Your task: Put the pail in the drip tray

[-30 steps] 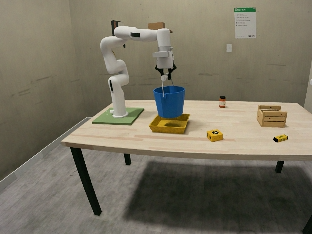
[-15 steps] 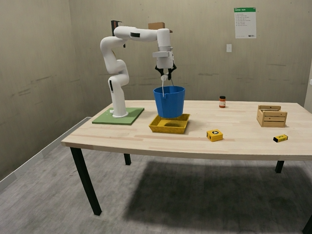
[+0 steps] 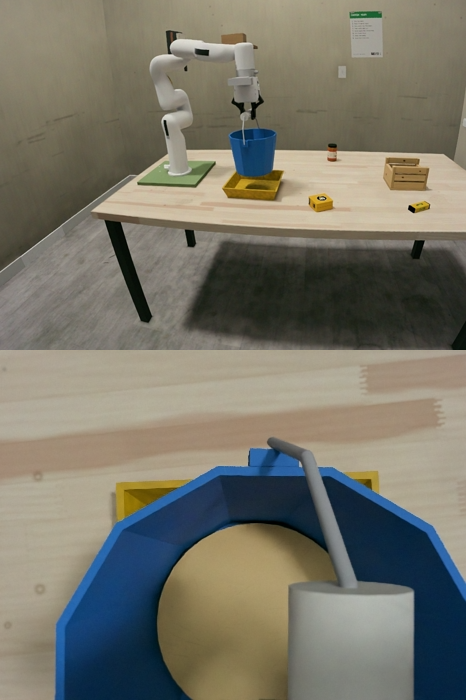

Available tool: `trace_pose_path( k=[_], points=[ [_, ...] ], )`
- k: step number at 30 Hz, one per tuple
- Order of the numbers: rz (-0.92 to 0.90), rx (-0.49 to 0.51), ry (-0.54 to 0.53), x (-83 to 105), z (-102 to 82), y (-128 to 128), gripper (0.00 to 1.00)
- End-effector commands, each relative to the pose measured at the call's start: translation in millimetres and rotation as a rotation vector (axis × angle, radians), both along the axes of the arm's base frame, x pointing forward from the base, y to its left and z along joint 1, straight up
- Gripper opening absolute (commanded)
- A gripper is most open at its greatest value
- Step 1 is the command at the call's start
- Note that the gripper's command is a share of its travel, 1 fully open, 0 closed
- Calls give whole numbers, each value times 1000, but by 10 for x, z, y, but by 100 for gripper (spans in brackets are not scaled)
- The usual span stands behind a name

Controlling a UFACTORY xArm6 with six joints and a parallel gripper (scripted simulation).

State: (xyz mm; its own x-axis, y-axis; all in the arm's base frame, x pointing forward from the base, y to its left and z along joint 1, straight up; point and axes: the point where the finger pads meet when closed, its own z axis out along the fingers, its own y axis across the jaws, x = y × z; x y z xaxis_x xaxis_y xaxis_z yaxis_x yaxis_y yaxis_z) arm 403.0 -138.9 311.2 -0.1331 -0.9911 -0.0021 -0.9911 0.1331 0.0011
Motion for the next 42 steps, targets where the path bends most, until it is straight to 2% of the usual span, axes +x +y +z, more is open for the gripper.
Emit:
trace_pose_path(
  k=[1, 27, 42],
  points=[
    [0, -2, -5, 8, 19, -3, 0],
    [0, -2, -5, 8, -11, -3, 0],
    [0, -2, -5, 8, -111, -3, 0]
  ],
)
